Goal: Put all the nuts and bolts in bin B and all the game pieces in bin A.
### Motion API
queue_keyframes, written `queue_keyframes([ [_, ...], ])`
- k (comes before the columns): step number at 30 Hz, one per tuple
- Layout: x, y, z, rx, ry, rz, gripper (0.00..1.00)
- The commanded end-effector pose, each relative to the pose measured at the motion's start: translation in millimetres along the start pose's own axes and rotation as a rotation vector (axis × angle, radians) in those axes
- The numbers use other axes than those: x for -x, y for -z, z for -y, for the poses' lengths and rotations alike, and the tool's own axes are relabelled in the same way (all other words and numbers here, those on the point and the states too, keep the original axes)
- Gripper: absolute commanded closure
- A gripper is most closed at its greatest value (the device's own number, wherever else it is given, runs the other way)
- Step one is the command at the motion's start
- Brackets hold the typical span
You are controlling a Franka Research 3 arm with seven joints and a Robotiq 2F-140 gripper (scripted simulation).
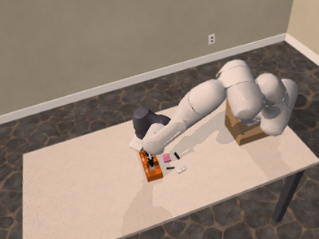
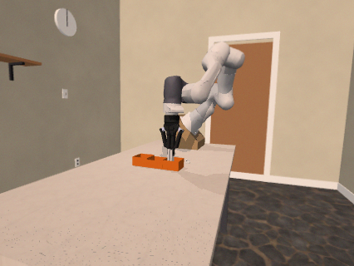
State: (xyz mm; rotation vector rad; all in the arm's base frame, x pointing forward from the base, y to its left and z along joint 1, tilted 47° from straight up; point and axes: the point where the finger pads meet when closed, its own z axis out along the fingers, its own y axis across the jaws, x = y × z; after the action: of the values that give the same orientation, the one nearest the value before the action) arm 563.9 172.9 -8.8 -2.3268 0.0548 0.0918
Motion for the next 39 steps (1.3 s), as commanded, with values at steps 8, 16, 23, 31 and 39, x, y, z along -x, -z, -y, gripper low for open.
queue_keyframes([
  [8,1.7,13.8,1.2,-0.003,-0.001,0.005,0.95],
  [16,1.6,37.8,1.2,-0.003,-0.001,0.005,0.95],
  [23,1.5,46.5,1.1,-0.003,-0.001,0.005,0.95],
  [31,1.5,46.5,1.1,-0.003,-0.001,0.005,0.95],
  [39,1.2,113.2,1.0,-0.003,-0.001,0.005,0.95],
])
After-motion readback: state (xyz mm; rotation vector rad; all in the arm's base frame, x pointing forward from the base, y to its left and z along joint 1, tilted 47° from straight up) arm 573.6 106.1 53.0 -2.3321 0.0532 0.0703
